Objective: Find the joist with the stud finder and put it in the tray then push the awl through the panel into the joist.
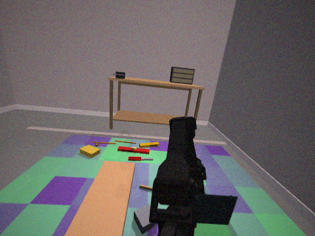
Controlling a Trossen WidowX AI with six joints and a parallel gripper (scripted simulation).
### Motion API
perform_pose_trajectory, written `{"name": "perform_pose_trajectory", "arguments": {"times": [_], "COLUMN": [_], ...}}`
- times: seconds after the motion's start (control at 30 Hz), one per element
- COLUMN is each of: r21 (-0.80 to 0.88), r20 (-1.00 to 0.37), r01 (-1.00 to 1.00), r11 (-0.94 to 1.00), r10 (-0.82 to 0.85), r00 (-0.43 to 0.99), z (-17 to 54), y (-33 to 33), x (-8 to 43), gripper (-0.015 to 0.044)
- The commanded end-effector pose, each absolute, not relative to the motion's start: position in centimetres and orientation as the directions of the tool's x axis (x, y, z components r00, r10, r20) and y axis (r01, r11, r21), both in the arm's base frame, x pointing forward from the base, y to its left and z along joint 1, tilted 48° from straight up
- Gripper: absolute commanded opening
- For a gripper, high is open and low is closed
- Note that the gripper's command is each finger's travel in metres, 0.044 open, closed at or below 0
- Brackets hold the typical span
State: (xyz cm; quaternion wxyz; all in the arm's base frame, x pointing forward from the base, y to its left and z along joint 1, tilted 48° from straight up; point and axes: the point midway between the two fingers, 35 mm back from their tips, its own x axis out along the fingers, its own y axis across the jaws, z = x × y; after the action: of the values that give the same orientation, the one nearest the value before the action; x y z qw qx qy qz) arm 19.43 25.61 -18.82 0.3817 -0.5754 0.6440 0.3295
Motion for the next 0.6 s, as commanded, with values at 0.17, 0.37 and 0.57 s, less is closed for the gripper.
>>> {"name": "perform_pose_trajectory", "arguments": {"times": [0.17,0.37,0.57], "r21": [-0.006,-0.006,-0.007], "r20": [-0.866,-0.866,-0.865], "r01": [-0.993,-0.993,-0.993], "r11": [0.114,0.114,0.114], "r10": [-0.498,-0.498,-0.498], "r00": [-0.052,-0.051,-0.051], "z": [-20.5,-21.4,-22.2], "y": [24.0,23.1,22.2], "x": [19.1,19.0,18.9], "gripper": [0.0000,0.0000,0.0000]}}
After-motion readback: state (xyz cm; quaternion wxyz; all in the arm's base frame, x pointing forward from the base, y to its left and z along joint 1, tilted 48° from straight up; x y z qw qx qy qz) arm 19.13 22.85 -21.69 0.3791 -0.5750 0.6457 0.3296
